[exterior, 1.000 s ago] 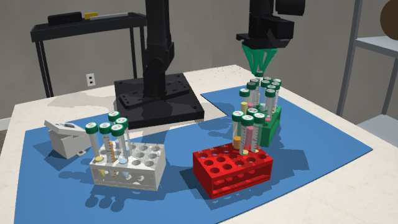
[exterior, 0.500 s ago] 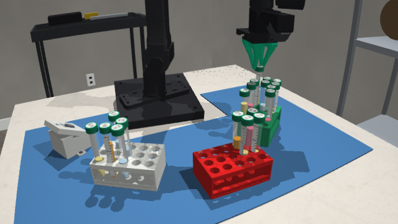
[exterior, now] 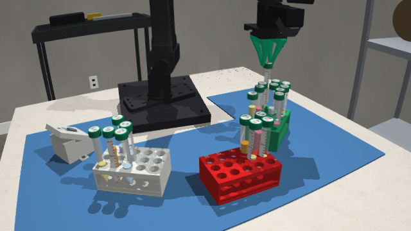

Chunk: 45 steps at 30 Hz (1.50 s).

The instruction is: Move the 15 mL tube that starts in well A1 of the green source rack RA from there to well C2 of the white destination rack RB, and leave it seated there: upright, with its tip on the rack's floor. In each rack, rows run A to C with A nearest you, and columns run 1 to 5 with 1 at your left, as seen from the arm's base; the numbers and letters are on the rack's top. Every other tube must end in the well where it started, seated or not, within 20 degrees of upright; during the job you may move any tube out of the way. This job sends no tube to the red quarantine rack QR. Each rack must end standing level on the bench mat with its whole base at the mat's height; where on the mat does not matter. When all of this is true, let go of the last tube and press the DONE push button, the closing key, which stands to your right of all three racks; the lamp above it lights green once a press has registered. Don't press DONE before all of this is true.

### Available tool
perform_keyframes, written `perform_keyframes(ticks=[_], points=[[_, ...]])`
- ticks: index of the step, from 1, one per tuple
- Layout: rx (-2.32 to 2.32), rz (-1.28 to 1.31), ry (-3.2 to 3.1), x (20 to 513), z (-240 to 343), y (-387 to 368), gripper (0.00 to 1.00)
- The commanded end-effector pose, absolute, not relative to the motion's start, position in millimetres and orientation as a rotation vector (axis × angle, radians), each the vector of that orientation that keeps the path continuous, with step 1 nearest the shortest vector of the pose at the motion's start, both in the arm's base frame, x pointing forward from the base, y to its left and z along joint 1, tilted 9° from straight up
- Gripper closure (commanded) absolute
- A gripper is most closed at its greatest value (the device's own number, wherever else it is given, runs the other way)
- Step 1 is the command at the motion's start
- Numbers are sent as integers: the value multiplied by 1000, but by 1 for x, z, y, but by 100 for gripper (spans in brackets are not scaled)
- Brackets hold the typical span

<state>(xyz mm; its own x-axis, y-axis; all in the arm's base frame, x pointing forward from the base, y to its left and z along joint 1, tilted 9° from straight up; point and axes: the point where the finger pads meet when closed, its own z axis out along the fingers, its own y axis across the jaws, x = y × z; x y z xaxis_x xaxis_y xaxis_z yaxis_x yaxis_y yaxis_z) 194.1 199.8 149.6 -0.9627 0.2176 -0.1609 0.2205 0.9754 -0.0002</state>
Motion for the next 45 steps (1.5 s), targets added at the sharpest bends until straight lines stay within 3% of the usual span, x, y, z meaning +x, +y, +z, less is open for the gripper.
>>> perform_keyframes(ticks=[1, 45], points=[[328, -19, 2956, 194, 157, 200, 100], [328, -20, 2957, 165, 175, 183, 100]])
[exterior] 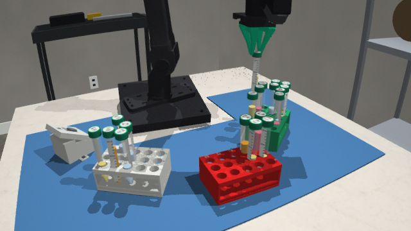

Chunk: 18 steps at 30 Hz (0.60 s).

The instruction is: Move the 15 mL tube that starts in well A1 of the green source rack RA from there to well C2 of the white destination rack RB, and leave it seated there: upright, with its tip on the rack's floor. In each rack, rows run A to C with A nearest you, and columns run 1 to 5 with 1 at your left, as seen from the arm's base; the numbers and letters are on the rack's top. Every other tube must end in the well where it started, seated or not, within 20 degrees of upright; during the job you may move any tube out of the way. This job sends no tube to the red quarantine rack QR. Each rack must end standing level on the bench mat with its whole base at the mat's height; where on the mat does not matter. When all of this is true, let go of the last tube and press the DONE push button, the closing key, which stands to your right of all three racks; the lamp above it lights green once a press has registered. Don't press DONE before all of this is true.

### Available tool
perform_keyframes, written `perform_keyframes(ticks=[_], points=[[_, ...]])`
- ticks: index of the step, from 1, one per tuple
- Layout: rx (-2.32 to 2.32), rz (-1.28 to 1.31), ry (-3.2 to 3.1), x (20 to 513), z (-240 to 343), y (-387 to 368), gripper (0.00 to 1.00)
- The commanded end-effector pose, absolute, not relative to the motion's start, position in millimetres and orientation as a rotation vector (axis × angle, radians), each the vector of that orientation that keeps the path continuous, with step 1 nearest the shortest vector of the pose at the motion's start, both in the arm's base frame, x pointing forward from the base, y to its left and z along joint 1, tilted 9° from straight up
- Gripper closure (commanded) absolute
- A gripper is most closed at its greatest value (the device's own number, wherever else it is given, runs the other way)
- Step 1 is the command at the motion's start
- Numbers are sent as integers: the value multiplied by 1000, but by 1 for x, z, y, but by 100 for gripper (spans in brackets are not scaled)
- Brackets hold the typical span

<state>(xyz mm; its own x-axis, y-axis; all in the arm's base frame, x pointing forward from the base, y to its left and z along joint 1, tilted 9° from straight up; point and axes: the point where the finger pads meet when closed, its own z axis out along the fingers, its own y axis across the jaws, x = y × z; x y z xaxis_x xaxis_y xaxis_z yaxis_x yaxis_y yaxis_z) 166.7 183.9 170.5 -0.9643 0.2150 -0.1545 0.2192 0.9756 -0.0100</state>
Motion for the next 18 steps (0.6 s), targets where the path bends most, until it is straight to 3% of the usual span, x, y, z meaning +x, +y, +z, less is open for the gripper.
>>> perform_keyframes(ticks=[1, 18], points=[[328, -20, 2957, 164, 175, 182, 100], [328, -21, 2957, 172, 178, 151, 100]])
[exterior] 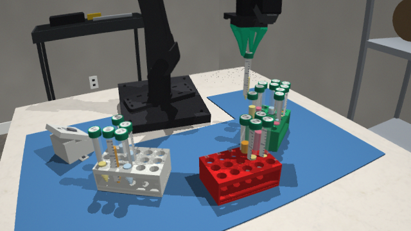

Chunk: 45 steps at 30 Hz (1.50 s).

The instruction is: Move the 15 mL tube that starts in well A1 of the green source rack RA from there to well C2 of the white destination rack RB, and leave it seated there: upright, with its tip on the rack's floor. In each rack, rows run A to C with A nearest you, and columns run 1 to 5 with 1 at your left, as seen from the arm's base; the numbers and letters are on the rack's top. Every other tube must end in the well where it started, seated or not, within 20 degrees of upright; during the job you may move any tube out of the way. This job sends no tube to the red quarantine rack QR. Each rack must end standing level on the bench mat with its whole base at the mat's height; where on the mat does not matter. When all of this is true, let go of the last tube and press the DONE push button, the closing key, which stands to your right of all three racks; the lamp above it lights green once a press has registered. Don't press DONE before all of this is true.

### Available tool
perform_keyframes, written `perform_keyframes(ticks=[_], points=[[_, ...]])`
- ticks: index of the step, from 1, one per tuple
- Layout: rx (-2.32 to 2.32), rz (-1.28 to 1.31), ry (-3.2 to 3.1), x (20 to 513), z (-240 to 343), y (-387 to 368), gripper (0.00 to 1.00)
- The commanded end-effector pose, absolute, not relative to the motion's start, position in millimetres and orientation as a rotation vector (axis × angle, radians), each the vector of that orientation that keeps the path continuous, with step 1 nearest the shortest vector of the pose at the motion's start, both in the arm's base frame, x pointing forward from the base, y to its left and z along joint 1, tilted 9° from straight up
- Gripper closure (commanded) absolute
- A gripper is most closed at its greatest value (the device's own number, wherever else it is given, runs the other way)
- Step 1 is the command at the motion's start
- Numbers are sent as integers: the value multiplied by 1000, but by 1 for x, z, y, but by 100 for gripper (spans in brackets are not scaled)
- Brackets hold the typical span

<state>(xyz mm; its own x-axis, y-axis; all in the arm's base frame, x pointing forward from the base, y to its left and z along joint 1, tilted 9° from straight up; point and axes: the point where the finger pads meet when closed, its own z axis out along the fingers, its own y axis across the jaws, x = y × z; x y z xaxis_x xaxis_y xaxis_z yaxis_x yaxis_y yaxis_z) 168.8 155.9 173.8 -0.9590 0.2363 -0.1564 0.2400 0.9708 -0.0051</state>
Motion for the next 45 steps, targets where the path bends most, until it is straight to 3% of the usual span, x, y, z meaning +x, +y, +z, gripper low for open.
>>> perform_keyframes(ticks=[1, 45], points=[[328, -22, 2957, 174, 179, 149, 100], [328, -27, 2953, 246, 195, 37, 100]])
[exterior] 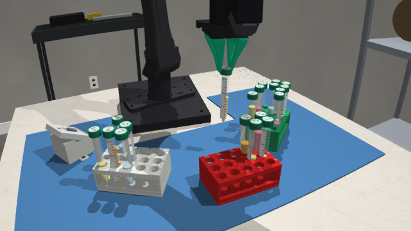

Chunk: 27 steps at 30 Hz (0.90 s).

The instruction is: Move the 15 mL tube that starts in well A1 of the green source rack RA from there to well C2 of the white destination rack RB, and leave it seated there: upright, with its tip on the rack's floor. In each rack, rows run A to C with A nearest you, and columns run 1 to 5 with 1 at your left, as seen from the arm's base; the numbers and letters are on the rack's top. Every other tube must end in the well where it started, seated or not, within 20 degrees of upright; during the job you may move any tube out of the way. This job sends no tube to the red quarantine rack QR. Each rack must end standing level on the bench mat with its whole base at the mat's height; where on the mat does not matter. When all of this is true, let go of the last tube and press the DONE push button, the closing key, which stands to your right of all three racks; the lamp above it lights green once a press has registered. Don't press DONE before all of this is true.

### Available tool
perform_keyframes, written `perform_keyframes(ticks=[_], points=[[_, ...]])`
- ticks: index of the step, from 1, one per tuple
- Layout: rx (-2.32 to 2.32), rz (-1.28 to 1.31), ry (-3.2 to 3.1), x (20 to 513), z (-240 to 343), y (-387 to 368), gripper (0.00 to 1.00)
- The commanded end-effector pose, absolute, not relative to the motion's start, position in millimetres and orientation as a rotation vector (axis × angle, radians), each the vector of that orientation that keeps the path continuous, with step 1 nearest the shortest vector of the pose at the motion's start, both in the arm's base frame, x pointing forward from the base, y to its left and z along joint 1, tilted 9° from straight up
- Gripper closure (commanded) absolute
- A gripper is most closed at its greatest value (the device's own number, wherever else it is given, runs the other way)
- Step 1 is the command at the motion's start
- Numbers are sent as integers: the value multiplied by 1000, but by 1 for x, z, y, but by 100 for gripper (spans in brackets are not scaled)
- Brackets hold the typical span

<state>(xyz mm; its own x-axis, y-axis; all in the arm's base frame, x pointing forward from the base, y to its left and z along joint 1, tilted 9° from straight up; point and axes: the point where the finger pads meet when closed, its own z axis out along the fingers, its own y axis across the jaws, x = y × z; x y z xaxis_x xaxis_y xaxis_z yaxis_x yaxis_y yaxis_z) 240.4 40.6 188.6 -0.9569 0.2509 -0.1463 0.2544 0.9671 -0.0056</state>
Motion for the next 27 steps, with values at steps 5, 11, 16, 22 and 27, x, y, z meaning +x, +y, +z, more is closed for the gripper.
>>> perform_keyframes(ticks=[5, 11, 16, 22, 27], points=[[328, -28, 2953, 251, 196, 29, 100], [328, -29, 2952, 262, 199, 12, 100], [426, -21, 2939, 268, 201, 3, 100], [621, -4, 2904, 268, 201, 3, 100], [860, 17, 2842, 268, 201, 3, 100]])
